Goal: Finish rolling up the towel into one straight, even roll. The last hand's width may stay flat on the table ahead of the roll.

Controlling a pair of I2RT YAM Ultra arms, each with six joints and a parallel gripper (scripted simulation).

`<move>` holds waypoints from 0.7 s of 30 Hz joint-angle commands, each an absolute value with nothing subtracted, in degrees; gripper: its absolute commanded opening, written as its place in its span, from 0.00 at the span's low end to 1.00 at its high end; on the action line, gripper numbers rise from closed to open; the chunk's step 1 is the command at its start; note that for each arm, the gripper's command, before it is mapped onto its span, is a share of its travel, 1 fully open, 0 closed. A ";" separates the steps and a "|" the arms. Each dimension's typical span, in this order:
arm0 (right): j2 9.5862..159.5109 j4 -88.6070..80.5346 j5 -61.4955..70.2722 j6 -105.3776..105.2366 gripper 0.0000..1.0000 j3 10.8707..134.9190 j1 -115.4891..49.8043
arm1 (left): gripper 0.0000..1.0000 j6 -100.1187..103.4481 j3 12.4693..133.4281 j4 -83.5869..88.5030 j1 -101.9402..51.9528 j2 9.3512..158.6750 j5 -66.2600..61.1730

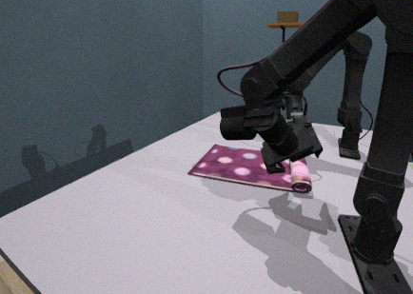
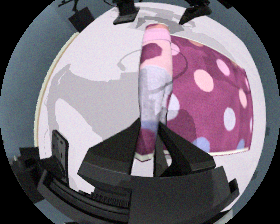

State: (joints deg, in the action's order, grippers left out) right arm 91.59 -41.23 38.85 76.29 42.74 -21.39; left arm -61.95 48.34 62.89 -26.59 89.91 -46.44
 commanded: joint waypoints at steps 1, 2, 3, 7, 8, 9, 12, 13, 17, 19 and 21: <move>96.46 -51.06 40.41 77.06 0.19 47.38 -20.43 | 0.90 -55.95 43.57 53.70 -29.90 81.29 -44.55; 97.91 -52.79 40.58 77.23 0.19 48.71 -20.33 | 0.91 -54.22 42.01 51.45 -31.14 78.39 -43.60; 99.35 -54.50 40.75 77.41 0.19 50.02 -20.23 | 0.91 -52.43 40.44 49.20 -32.49 75.42 -42.48; 104.94 -61.06 41.31 78.21 0.19 55.01 -19.89 | 0.92 -45.01 34.11 40.65 -39.15 63.31 -36.19; 106.26 -62.60 41.43 78.43 0.19 56.17 -19.82 | 0.93 -43.18 32.58 38.74 -41.15 60.36 -34.14; 107.55 -64.09 41.53 78.65 0.19 57.29 -19.75 | 0.93 -41.40 31.10 36.95 -43.28 57.50 -31.90; 109.45 -66.13 41.59 79.45 0.19 58.79 -19.70 | 0.94 -37.66 28.64 34.50 -47.12 52.83 -27.12; 110.46 -67.35 41.68 79.55 0.19 59.65 -19.63 | 0.94 -36.53 27.56 33.13 -49.25 50.94 -24.93; 114.37 -71.82 41.92 80.18 0.19 62.87 -19.45 | 0.96 -31.60 23.54 29.06 -59.08 43.56 -13.92; 115.98 -73.64 42.01 80.51 0.19 64.17 -19.39 | 0.96 -29.59 22.16 27.98 -63.80 41.10 -8.40; 117.28 -75.10 42.05 80.80 0.19 65.20 -19.34 | 0.97 -27.86 21.23 27.30 -67.86 39.72 -3.48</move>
State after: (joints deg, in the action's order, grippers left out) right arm 115.15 -70.15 42.30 79.79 63.42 -20.03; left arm -33.12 22.61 31.64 -64.01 41.95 -14.06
